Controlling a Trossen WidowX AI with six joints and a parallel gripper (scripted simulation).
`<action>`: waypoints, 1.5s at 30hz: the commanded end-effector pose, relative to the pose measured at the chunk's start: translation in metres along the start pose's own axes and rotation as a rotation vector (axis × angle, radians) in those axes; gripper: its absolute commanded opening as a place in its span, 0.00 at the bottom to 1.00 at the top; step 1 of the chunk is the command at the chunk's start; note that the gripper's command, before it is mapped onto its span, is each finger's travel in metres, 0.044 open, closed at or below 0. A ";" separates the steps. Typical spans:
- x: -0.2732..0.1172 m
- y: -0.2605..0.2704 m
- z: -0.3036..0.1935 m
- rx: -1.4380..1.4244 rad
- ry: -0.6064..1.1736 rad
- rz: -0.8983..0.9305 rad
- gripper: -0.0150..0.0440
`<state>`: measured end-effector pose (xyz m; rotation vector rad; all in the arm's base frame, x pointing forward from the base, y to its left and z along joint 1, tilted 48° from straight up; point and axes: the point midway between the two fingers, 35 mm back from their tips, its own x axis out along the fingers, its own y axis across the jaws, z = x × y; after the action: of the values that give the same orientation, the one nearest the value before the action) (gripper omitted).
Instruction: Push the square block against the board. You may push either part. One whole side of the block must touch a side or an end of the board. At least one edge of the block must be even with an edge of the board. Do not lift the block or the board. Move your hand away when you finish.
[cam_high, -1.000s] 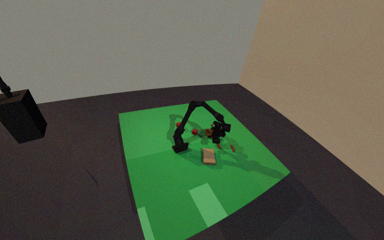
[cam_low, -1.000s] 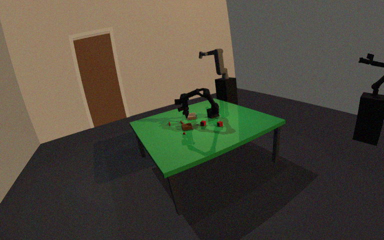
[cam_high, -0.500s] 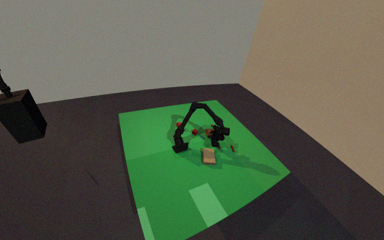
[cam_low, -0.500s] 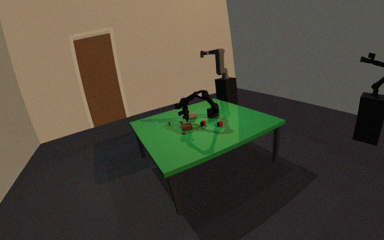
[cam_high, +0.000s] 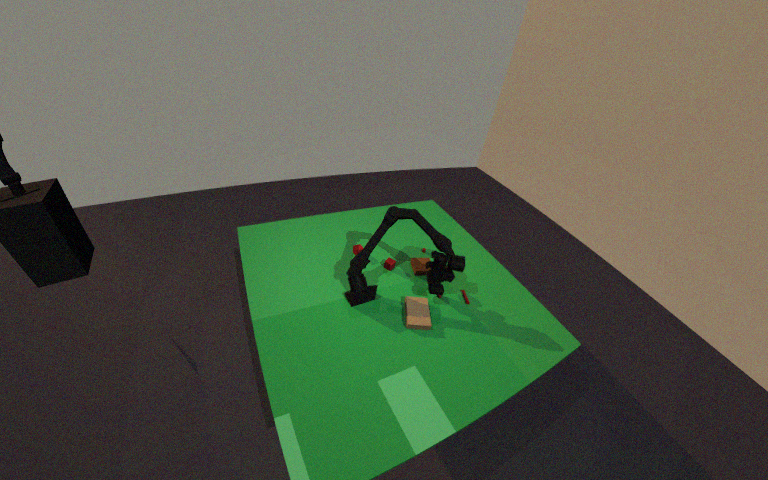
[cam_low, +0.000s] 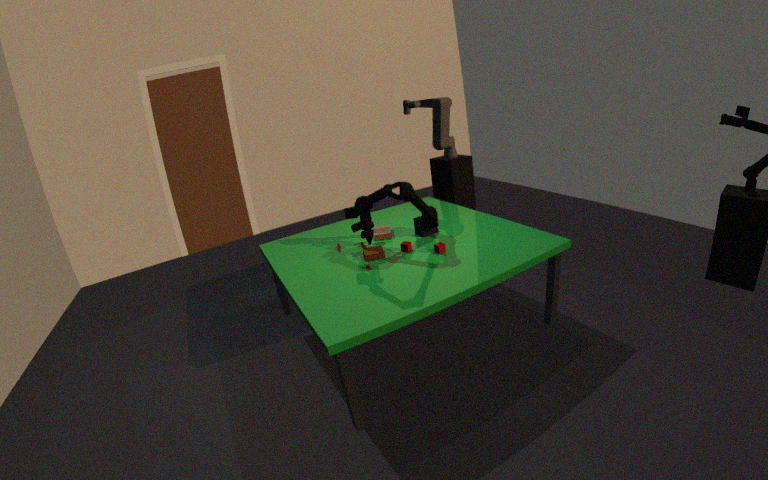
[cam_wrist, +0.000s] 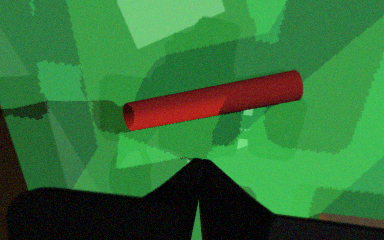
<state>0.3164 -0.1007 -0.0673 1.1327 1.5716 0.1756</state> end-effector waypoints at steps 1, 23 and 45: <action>-0.001 0.001 0.007 0.001 -0.004 0.003 0.25; -0.001 0.001 0.043 -0.001 -0.005 0.003 0.25; 0.000 0.001 0.055 -0.001 -0.006 0.003 0.25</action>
<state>0.3615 -0.1244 -0.0869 1.1283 1.5659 0.1759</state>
